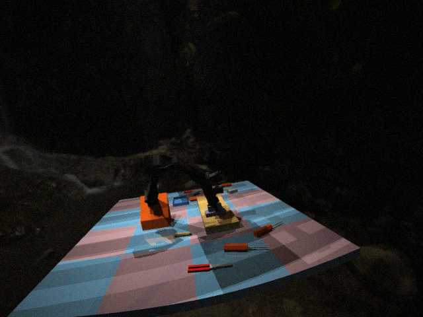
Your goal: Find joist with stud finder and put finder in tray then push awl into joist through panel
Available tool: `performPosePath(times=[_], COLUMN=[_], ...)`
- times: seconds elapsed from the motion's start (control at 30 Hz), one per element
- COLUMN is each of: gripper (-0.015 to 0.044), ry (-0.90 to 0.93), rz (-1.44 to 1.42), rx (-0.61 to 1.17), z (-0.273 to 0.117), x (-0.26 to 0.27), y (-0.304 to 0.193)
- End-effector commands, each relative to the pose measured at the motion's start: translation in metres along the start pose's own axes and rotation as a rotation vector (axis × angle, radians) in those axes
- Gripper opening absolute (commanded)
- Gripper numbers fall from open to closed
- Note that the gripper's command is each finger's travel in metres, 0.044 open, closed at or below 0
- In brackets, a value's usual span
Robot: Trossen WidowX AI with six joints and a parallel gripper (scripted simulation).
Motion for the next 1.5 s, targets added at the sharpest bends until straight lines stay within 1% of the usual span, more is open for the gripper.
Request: performPosePath(times=[0.0,1.47], gripper=[0.0000,0.0000], ry=[0.000,0.009], rz=[-0.002,0.002], rx=[0.003,0.001], z=[0.001,-0.001], x=[0.018,0.188], y=[-0.001,0.001])
Point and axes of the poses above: the point midway between the two fingers, 35 mm back from their tips, its own z axis out along the fingers, its own x axis across the jaws, y = z × x, the point moved 9 cm from there along -z, back along the fingers, and after that the axes turned 1 degree about -z, right-handed, at the moved point
